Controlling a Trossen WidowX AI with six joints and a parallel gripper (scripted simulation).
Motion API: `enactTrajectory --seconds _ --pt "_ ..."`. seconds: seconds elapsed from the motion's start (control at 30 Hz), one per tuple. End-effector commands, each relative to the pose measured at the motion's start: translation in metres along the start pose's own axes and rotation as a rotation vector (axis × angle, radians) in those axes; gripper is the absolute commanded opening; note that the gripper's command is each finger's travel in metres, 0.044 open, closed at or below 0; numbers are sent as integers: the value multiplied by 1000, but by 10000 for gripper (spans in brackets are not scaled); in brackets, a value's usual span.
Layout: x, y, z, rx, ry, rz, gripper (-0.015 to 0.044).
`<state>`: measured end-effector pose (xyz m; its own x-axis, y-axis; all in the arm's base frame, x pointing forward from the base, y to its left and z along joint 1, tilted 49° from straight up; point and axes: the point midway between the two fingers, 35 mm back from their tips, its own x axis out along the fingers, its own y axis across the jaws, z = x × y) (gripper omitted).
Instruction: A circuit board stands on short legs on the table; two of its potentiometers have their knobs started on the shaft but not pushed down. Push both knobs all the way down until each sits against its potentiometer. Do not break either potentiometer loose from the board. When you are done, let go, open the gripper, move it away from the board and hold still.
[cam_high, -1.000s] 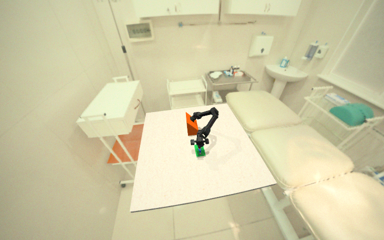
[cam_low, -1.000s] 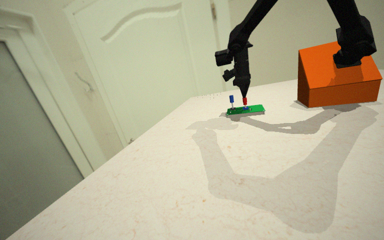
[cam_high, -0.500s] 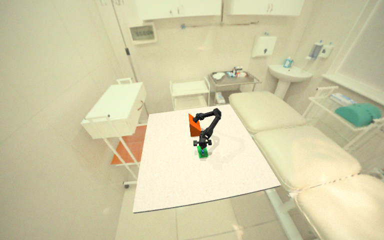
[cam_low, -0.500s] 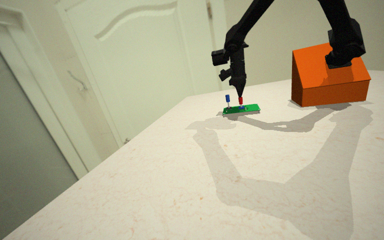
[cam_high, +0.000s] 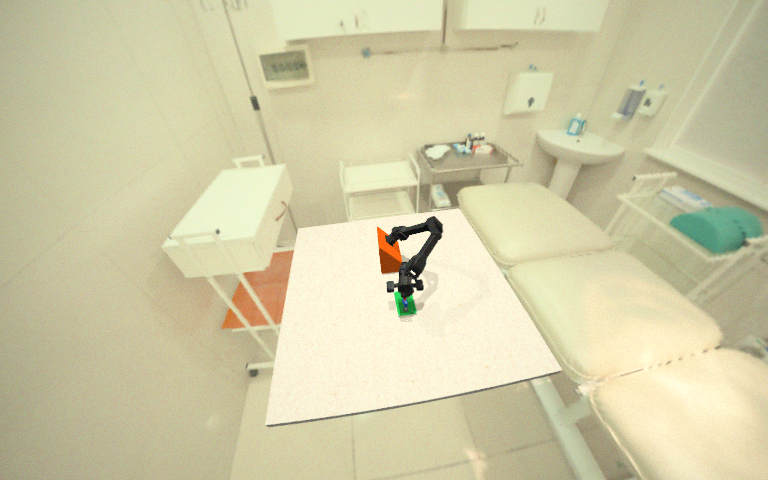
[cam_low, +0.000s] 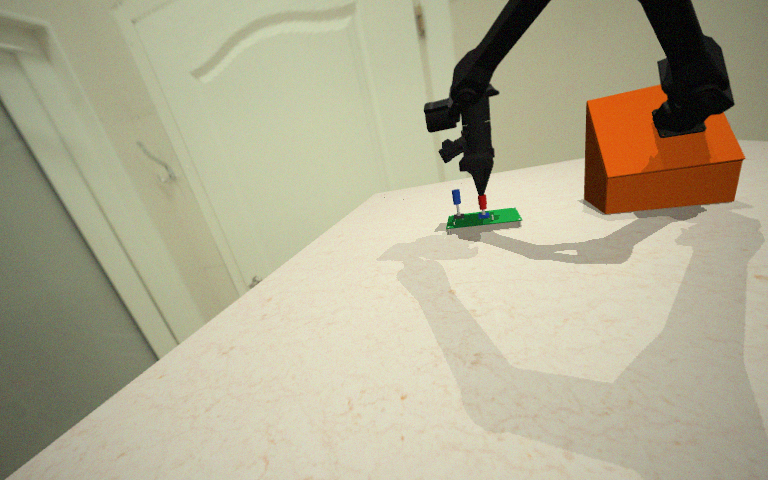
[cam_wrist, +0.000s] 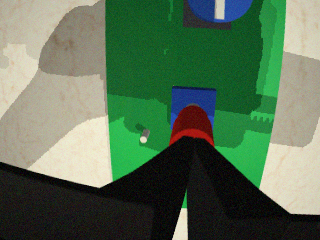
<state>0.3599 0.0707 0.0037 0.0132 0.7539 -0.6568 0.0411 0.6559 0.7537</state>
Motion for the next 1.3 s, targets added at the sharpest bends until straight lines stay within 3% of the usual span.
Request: enactTrajectory --seconds 0.0,1.27 --pt "14 2 0 -21 17 -4 0" --pt "20 2 0 -21 17 -4 0"
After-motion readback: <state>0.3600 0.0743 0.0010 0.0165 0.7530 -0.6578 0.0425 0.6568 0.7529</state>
